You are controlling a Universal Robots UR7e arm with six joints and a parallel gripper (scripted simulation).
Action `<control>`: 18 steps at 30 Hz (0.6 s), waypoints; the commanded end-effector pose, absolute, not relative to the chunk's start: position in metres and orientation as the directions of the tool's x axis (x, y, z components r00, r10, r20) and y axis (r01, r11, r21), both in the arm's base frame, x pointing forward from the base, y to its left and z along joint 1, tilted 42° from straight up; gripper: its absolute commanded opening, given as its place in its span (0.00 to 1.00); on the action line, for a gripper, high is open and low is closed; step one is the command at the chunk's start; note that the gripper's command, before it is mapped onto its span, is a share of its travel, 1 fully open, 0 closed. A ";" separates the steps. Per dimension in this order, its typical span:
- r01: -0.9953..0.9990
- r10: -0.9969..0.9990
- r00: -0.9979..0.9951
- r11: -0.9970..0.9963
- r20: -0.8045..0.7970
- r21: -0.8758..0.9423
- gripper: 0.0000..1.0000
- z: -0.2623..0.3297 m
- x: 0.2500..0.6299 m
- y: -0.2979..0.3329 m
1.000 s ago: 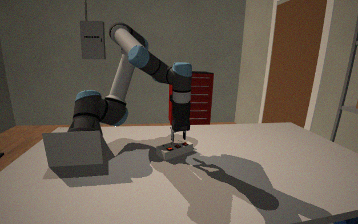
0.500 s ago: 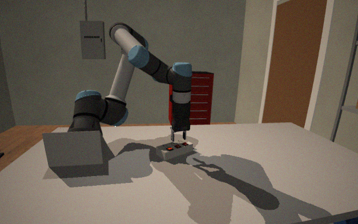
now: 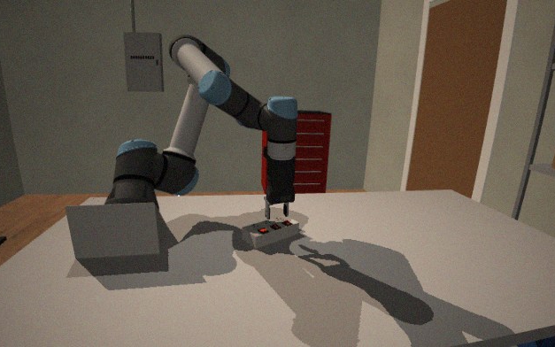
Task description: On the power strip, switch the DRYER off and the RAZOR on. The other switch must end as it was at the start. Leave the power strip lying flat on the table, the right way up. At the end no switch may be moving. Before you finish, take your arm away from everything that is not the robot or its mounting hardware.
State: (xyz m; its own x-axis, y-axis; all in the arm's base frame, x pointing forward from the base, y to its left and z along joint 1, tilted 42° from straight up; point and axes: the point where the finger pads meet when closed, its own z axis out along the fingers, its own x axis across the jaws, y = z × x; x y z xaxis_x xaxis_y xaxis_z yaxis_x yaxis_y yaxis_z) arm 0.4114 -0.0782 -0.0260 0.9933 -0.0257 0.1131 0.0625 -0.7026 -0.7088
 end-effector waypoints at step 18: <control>-0.149 -0.157 0.986 -0.730 -0.049 -0.667 1.00 0.077 0.400 -0.082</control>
